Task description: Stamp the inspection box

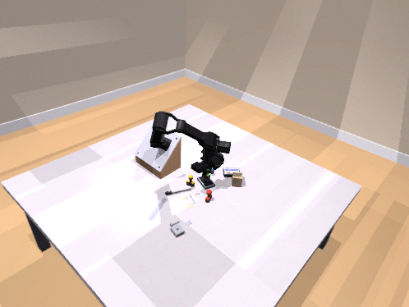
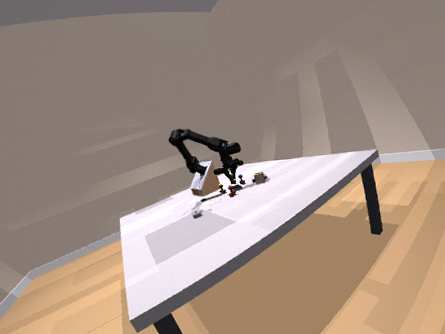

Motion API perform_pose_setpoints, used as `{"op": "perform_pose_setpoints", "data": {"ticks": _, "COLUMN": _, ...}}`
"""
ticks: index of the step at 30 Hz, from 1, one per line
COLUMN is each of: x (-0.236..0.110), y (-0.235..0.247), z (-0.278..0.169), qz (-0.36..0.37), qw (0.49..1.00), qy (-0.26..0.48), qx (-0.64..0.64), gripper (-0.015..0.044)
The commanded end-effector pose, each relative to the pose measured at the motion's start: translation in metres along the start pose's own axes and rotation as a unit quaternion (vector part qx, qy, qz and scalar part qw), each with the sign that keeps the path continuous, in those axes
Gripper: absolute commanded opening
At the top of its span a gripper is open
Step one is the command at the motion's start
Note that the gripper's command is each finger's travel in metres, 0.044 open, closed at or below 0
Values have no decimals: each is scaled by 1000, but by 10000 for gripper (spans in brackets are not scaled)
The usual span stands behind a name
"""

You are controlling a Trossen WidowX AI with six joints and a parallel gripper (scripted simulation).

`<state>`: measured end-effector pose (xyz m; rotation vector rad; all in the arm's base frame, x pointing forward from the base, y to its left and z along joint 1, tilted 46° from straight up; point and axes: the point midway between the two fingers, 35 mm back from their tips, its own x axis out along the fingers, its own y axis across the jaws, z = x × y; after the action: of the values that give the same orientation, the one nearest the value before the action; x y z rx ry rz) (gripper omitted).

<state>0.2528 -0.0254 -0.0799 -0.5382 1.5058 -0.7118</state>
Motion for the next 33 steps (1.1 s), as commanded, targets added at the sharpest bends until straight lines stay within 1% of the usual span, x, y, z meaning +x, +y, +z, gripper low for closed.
{"op": "perform_pose_setpoints", "data": {"ticks": 1, "x": -9, "y": 1, "z": 3, "qz": 4, "qw": 1000, "qy": -3, "qx": 4, "gripper": 0}}
{"op": "perform_pose_setpoints", "data": {"ticks": 15, "x": -32, "y": 1, "z": 2, "qz": 4, "qw": 1000, "qy": -3, "qx": 4, "gripper": 0}}
{"op": "perform_pose_setpoints", "data": {"ticks": 19, "x": -33, "y": 0, "z": 2, "qz": 4, "qw": 1000, "qy": -3, "qx": 5, "gripper": 0}}
{"op": "perform_pose_setpoints", "data": {"ticks": 33, "x": -35, "y": -84, "z": 31, "qz": 13, "qw": 998, "qy": -4, "qx": 61, "gripper": 0}}
